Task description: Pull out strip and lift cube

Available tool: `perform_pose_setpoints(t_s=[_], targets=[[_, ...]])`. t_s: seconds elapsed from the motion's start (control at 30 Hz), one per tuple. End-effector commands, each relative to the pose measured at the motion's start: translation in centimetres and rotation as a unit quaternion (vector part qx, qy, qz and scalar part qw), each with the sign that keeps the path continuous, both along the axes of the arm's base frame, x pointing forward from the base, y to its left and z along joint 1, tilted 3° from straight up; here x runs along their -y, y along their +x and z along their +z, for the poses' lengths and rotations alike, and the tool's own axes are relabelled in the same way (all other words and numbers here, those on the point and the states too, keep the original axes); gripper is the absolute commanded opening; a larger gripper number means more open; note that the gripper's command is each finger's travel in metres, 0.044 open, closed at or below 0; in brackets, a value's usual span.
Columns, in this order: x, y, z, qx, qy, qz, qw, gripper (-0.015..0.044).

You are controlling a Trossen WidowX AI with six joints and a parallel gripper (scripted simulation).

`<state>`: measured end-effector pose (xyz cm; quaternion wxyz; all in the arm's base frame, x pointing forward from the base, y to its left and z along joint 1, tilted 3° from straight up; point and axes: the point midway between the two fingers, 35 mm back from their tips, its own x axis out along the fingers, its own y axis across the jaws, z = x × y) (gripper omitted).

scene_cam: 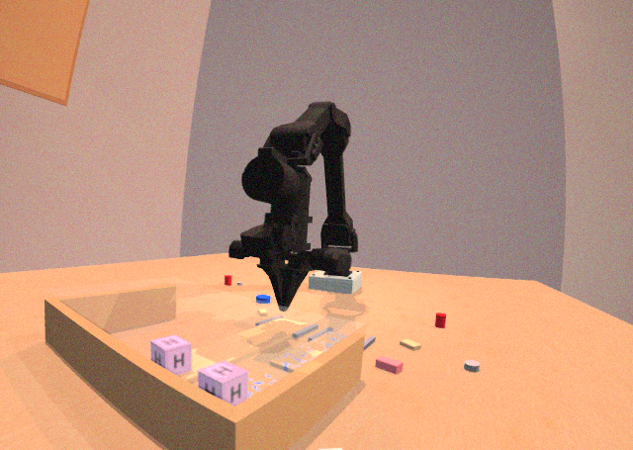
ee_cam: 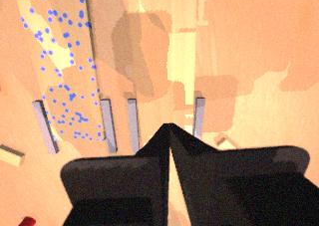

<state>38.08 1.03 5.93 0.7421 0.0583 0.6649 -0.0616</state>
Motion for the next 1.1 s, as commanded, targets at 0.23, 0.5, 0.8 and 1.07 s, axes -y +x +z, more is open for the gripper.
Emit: perform_pose_setpoints(t_s=[0.23,0.5,0.8,1.07], targets=[[-0.1,-0.3,-2.2,-0.007,-0.001,-0.003,1.0,0.0],[-0.1,-0.3,-2.4,-0.007,-0.001,-0.003,1.0,0.0],[-0.1,-0.3,-2.4,-0.007,-0.001,-0.003,1.0,0.0],[-0.1,-0.3,-2.5,-0.007,-0.001,-0.003,1.0,0.0]])
